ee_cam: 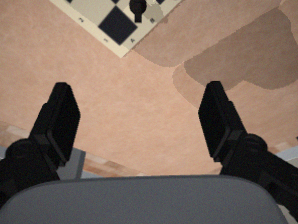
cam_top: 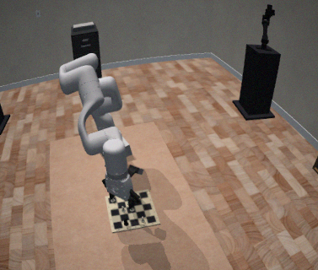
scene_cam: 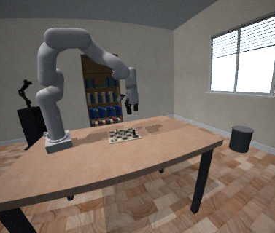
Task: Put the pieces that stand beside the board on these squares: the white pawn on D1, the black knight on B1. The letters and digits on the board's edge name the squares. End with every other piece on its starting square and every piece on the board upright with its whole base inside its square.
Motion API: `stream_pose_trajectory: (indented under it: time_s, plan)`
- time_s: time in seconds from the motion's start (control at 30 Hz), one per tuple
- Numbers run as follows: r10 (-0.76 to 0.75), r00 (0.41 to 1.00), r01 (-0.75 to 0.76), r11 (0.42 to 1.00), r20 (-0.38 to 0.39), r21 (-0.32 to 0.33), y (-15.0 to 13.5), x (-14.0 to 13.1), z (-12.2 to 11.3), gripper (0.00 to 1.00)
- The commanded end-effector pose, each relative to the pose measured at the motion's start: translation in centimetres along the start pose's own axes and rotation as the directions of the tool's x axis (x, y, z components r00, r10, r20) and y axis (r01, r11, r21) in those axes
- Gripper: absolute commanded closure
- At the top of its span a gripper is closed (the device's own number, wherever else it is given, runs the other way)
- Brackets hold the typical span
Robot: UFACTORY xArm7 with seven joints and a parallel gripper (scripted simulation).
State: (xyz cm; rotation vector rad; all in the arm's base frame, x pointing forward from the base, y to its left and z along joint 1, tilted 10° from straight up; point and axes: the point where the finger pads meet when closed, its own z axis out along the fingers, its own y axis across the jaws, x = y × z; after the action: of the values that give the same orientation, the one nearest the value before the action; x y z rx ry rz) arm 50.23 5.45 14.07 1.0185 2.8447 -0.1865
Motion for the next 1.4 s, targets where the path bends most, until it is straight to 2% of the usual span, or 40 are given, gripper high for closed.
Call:
stream_pose_trajectory:
  time_s: [0.0,0.23,1.37]
  plan:
    - [0.000,1.000,0.000,1.000,0.002,-0.002,0.1,-0.1,-1.0,0.00]
    - [0.000,1.000,0.000,1.000,0.002,-0.002,0.1,-0.1,-2.1,0.00]
    - [0.000,1.000,0.000,1.000,0.002,-0.002,0.1,-0.1,-2.1,0.00]
